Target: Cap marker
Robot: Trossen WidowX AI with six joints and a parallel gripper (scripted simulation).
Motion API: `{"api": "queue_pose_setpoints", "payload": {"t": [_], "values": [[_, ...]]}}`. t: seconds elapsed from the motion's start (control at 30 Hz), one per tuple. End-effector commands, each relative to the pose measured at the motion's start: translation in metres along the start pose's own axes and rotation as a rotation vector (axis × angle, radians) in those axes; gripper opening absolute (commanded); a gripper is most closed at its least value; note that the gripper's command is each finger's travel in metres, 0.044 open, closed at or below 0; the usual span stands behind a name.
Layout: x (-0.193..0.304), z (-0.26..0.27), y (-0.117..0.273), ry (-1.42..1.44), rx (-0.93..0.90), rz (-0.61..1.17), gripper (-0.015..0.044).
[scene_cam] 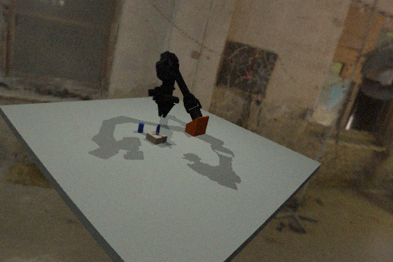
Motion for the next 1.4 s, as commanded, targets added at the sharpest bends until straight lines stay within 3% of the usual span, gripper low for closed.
{"api": "queue_pose_setpoints", "payload": {"t": [0.0,0.2,0.47,0.63,1.37], "values": [[-0.044,-0.057,0.001,-0.317,0.143,-0.022,0.024],[-0.077,-0.13,0.004,-0.645,0.322,-0.062,0.024],[-0.078,-0.132,0.004,-0.653,0.326,-0.064,0.024],[-0.076,-0.144,-0.027,-0.653,0.326,-0.066,0.024],[-0.076,-0.157,-0.06,-0.654,0.326,-0.066,0.024]]}}
Point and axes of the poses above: the point midway between the two fingers, 35 mm back from their tips, its own y axis back along the fingers, its own z axis across the jaws, x = y × z, the point moved 2 cm from there along y, back along the fingers, and after that the axes turned 13 degrees about -y, right-handed, at the moved point
